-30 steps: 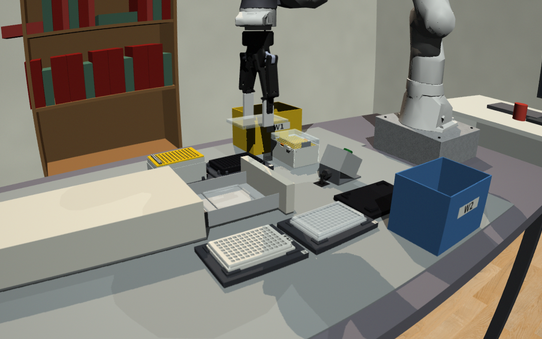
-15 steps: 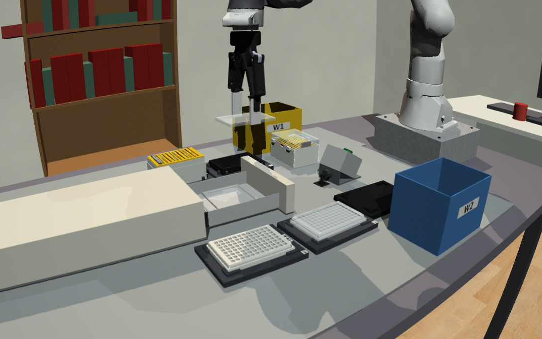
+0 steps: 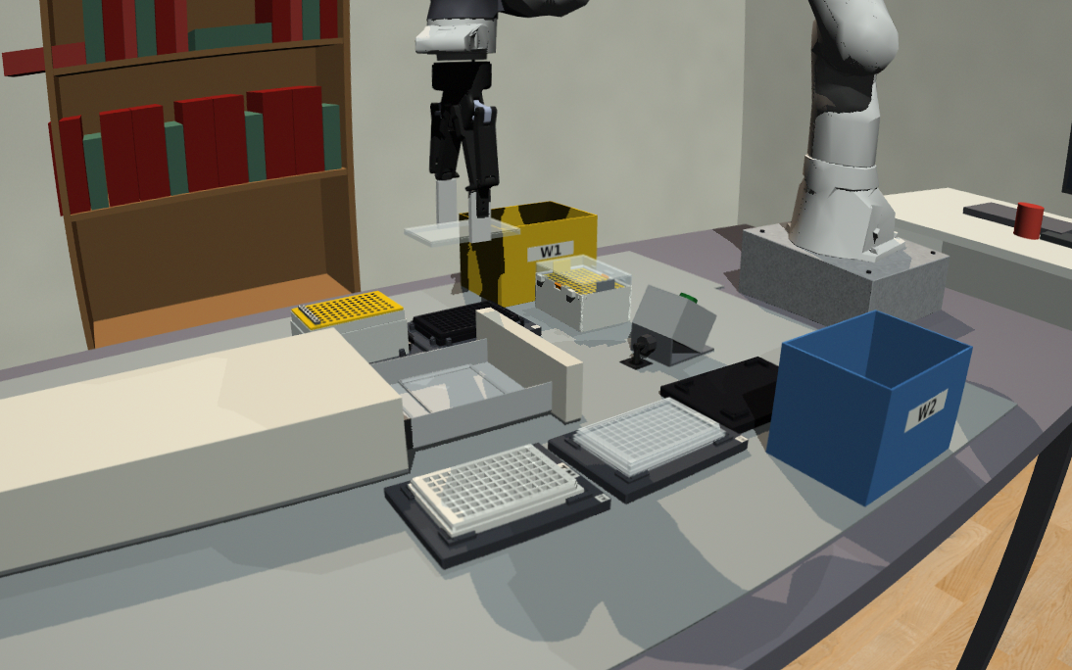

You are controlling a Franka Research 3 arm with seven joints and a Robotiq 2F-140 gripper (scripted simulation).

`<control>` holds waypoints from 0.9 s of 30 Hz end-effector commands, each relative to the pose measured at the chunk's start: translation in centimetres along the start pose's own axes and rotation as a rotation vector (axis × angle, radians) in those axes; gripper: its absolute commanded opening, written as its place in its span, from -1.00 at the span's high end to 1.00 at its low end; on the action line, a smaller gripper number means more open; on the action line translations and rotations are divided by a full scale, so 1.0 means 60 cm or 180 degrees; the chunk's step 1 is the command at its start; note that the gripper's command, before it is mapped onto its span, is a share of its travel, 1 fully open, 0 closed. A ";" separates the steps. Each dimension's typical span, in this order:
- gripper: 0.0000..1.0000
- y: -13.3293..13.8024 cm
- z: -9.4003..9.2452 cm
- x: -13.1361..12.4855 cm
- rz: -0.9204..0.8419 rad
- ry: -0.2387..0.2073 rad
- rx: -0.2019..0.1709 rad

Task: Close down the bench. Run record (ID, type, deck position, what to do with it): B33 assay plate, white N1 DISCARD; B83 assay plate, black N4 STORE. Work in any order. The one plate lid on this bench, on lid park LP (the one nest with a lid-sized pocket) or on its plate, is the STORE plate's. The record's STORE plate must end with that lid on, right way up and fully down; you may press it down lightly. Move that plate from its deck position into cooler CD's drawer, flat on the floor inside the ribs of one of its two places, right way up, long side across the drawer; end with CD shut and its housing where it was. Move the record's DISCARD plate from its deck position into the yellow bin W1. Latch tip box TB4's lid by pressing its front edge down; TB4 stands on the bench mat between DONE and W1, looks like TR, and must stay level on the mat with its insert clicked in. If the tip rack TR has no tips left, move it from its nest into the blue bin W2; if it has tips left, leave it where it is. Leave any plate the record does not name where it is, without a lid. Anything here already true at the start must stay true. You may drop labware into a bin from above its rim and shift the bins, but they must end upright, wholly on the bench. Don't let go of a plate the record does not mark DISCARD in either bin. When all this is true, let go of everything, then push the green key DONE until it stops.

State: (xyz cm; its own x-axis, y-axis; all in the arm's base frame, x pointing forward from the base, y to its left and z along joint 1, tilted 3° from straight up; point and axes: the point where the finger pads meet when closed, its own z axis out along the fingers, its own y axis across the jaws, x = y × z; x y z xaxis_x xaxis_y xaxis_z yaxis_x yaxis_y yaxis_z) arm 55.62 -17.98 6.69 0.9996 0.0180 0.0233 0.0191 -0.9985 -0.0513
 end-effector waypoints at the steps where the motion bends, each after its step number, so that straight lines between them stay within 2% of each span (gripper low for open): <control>1: 1.00 0.005 0.002 -0.005 -0.0054 -0.0032 -0.0001; 12: 1.00 0.005 0.002 -0.007 -0.0054 -0.0032 -0.0001; 27: 1.00 0.004 0.031 -0.008 -0.0054 -0.0032 -0.0001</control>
State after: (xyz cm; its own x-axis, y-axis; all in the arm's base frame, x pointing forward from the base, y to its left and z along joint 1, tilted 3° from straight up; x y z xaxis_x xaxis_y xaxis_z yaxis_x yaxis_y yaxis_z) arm 55.04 -18.16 5.23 0.9993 0.0353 0.0096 0.0357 -0.9979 -0.0545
